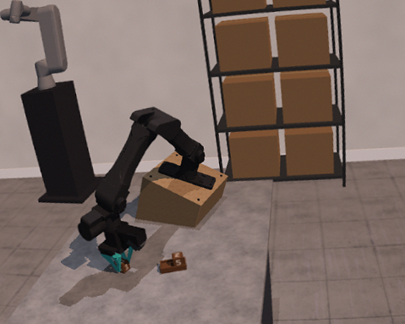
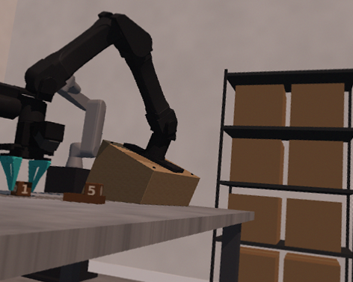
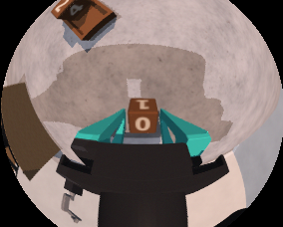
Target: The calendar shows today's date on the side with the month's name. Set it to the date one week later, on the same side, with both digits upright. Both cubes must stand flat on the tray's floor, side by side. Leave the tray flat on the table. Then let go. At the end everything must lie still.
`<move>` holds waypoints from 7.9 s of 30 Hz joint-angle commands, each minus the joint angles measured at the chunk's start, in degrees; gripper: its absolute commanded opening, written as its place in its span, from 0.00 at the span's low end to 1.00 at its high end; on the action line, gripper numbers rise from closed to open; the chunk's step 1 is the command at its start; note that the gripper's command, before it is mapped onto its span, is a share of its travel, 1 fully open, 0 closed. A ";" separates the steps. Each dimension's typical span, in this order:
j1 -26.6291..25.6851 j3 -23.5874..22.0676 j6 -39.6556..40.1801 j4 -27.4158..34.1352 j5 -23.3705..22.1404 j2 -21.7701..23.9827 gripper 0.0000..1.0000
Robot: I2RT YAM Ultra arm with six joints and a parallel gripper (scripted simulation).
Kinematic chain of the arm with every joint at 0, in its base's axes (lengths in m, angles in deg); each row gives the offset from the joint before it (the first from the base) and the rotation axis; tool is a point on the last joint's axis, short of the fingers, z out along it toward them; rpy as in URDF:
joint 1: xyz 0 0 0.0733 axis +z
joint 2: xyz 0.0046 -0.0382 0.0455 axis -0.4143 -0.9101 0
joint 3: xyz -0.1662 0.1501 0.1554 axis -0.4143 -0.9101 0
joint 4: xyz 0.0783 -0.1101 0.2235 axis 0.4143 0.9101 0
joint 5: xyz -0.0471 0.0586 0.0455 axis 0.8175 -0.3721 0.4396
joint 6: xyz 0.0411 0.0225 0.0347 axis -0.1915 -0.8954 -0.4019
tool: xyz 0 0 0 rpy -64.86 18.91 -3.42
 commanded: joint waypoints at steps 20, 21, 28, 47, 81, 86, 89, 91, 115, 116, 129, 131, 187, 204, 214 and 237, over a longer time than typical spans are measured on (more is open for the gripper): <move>-0.20 0.16 -0.04 -0.10 -0.33 0.46 0.27; -0.20 0.16 -0.04 -0.10 -0.33 0.46 0.27; -0.20 0.16 -0.04 -0.10 -0.33 0.46 0.27; -1.72 1.18 1.60 4.93 -0.24 3.86 0.27; -3.45 6.23 -12.73 18.46 -0.08 11.66 0.27; -2.42 5.92 -22.24 18.38 -0.15 12.31 0.27; -1.60 5.68 -29.76 18.32 -0.21 12.82 0.27; -1.10 5.53 -34.29 18.28 -0.25 13.13 0.27; 1.15 4.85 -55.02 18.11 -0.41 14.55 0.27; 1.15 4.85 -55.02 18.11 -0.41 14.55 0.27; 2.00 3.22 -55.94 14.97 -0.44 13.38 0.27; 2.41 2.50 -56.39 13.45 -0.45 12.75 0.27; 6.41 -1.84 -60.71 -0.25 -0.55 5.01 0.27; 6.44 -1.63 -60.59 -0.15 -0.55 4.91 0.27; 6.45 -1.57 -60.56 -0.12 -0.55 4.88 0.27; 6.49 -1.59 -60.61 -0.26 -0.55 4.78 0.27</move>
